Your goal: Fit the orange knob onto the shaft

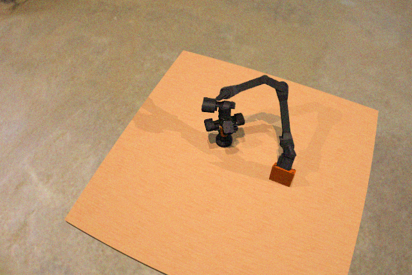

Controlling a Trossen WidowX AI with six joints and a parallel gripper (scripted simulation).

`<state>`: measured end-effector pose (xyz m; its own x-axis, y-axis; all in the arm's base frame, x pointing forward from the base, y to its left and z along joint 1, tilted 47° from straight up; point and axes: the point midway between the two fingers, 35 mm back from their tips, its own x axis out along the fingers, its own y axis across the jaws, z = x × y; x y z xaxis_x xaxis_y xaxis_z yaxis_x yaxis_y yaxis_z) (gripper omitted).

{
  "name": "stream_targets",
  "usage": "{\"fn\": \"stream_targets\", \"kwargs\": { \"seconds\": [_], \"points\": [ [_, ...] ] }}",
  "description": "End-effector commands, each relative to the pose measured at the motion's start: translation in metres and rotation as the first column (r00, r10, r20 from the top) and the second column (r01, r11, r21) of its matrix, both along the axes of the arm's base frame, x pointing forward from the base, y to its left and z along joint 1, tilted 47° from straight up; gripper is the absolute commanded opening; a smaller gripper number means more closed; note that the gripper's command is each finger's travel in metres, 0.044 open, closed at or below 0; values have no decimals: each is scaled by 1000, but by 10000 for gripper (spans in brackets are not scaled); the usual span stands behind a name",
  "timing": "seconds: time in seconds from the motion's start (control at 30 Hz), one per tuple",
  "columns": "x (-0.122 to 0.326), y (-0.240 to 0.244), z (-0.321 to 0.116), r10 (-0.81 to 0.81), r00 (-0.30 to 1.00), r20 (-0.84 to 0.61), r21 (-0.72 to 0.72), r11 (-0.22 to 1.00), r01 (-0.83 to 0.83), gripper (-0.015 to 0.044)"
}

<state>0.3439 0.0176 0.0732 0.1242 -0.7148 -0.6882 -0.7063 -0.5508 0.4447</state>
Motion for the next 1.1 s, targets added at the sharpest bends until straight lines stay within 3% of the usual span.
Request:
{"fn": "stream_targets", "kwargs": {
  "seconds": [0.0,0.4,0.63,1.07],
  "points": [
    [1,-1,1,3,1000,2,-3,1000,-3,0],
    [1,2,4,9,1000,-5,-4,1000,-9,0],
    [2,4,2,144,978,-149,-18,989,-148,0],
    [1,-1,0,144,978,-149,-19,989,-148,0]
  ]
}}
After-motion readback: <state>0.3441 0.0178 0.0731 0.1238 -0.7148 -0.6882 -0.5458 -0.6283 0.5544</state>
